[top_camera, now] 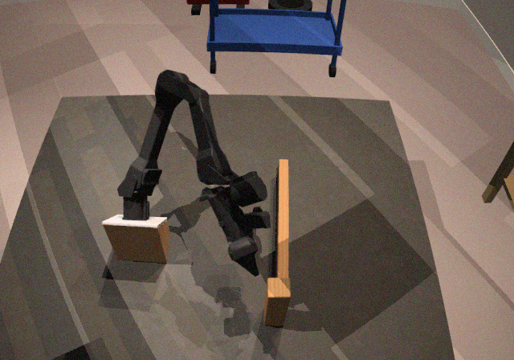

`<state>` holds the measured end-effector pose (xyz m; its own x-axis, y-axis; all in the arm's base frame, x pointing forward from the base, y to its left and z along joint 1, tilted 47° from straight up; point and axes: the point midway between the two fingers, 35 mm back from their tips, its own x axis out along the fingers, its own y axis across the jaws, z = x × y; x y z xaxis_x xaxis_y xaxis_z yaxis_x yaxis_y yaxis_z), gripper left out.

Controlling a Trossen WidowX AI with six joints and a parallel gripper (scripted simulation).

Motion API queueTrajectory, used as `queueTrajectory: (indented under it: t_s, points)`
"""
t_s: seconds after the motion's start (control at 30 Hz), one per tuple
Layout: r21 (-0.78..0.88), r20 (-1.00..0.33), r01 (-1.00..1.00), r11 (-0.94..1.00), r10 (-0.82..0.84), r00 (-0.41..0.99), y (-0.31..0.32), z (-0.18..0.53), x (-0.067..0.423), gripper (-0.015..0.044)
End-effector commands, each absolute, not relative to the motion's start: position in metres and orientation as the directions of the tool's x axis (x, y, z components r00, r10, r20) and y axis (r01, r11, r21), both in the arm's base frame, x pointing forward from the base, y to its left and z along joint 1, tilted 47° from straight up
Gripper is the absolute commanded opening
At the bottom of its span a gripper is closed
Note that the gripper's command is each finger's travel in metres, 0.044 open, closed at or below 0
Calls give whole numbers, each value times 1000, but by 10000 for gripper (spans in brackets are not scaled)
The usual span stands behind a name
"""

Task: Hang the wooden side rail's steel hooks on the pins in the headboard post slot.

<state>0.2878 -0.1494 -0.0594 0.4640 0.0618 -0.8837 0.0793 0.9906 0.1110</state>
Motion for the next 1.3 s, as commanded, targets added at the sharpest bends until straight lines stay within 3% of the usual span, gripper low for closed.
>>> queueTrajectory:
  t_s: [0.0, 0.3, 1.27]
  points:
    - [332, -881, 701, 631, -58, 469, -150, -49, 293, 440]
    - [444, -875, 869, 216, -106, 473, -147, -45, 296, 440]
    - [444, -875, 869, 216, -106, 473, -147, -45, 296, 440]
